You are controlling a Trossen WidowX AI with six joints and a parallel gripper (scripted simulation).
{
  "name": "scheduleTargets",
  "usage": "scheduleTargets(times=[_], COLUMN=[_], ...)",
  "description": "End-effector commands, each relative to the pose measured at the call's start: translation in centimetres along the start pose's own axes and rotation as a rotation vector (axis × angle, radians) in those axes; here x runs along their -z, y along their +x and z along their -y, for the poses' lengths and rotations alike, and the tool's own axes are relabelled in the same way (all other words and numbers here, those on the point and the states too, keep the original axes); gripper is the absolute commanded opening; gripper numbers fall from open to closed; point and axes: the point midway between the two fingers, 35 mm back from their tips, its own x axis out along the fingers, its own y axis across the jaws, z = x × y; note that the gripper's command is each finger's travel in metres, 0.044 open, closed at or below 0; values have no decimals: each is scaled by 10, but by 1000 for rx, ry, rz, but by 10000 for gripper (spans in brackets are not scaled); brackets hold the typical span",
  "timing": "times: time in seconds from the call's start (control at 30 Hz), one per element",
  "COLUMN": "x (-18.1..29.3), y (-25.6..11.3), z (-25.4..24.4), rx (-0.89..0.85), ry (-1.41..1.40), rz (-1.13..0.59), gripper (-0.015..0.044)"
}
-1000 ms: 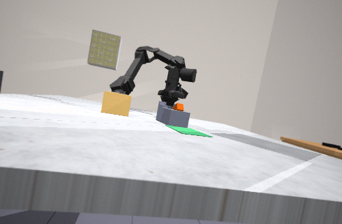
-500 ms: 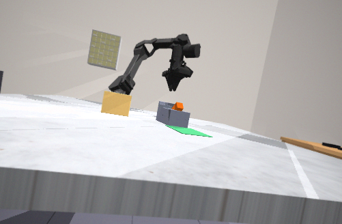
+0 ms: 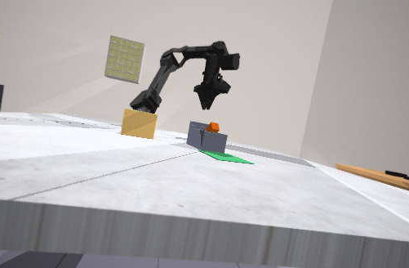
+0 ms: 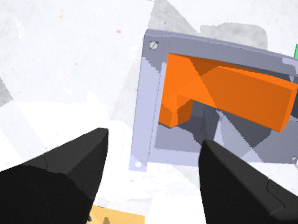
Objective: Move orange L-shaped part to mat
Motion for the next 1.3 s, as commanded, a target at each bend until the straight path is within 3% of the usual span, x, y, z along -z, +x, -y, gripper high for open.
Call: scheduleTargets(times=[0.0,0.23,0.33,0.37,0.87,1.27], x=[0,0,-1,-2,-8,-9], y=[0,0,-1,-1,-1,12], z=[0,0,5,8,74,74], rx=[2,2,2,1,5,5], ry=[2,2,101,167,1557,1573], rz=[2,2,1,0,-26,-26], gripper=[180,180,259,280,280,280])
